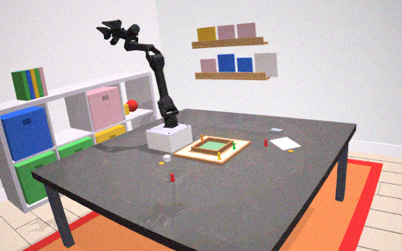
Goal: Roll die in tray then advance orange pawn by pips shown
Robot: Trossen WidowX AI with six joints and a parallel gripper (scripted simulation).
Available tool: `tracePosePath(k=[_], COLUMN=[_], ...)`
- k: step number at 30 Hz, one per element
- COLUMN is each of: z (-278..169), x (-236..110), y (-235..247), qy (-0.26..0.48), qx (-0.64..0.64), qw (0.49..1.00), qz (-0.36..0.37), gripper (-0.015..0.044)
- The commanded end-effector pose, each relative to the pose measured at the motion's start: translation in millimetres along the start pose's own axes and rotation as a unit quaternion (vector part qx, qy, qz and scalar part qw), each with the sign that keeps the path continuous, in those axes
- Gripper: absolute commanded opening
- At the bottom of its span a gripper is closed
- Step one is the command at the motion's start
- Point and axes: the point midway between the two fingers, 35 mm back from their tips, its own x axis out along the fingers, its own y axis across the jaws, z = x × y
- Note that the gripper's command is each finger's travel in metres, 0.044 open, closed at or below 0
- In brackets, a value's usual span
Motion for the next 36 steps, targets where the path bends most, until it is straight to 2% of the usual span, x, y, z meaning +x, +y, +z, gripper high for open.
tracePosePath(k=[1,5,12,19,23,30,36], z=[-1,-19,-57,-89,-100,-117,-122], x=[-2,-37,-124,-224,-269,-379,-469], y=[1,26,64,78,70,49,8], qy=[0.001,0.030,0.104,0.195,0.239,0.348,0.443], qx=[0.001,0.019,0.050,0.073,0.101,0.114,0.111], qw=[1.000,0.997,0.975,0.930,0.903,0.826,0.748], qz=[0.003,0.066,0.191,0.304,0.343,0.428,0.482], gripper=[0.0374,0.0275,0.0275,0.0275,0.0275,0.0275,0.0275])
